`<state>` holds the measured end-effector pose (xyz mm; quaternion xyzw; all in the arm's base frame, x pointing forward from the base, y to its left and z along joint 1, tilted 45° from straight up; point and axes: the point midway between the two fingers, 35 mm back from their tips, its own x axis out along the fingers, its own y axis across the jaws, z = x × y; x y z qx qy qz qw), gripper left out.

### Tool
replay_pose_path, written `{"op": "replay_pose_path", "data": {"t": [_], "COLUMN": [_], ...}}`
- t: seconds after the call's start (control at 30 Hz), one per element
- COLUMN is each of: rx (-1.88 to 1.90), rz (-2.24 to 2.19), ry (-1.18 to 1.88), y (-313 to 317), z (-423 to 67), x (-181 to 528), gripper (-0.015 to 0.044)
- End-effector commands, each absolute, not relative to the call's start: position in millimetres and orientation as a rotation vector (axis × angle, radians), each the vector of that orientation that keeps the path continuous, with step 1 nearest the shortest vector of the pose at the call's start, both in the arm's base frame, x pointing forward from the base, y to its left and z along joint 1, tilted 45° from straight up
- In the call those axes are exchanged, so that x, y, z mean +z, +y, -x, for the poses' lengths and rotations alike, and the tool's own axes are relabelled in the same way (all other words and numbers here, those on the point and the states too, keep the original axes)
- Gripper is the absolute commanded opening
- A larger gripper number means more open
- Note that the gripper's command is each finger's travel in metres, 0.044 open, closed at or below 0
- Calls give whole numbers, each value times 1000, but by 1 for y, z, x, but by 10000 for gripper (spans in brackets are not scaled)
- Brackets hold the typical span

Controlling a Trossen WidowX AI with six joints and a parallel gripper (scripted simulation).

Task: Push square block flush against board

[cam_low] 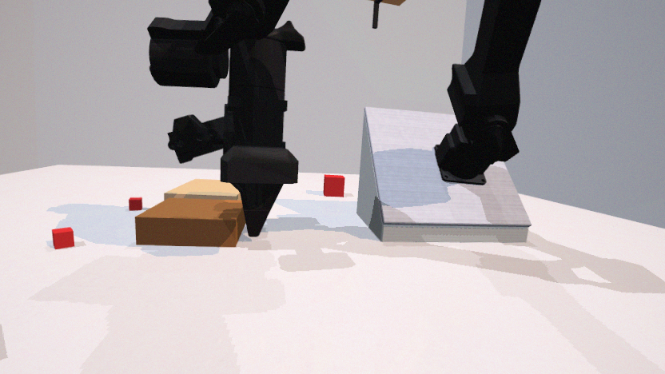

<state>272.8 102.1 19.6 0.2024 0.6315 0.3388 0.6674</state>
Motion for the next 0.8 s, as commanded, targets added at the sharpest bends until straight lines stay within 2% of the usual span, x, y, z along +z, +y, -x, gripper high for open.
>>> {"op": "replay_pose_path", "data": {"t": [0.0,0.77], "rx": [770,764], "rz": [-457,-460], "ry": [1419,1429], "y": [102,96], "z": [-266,-237], "x": [20,15], "gripper": [0,0]}}
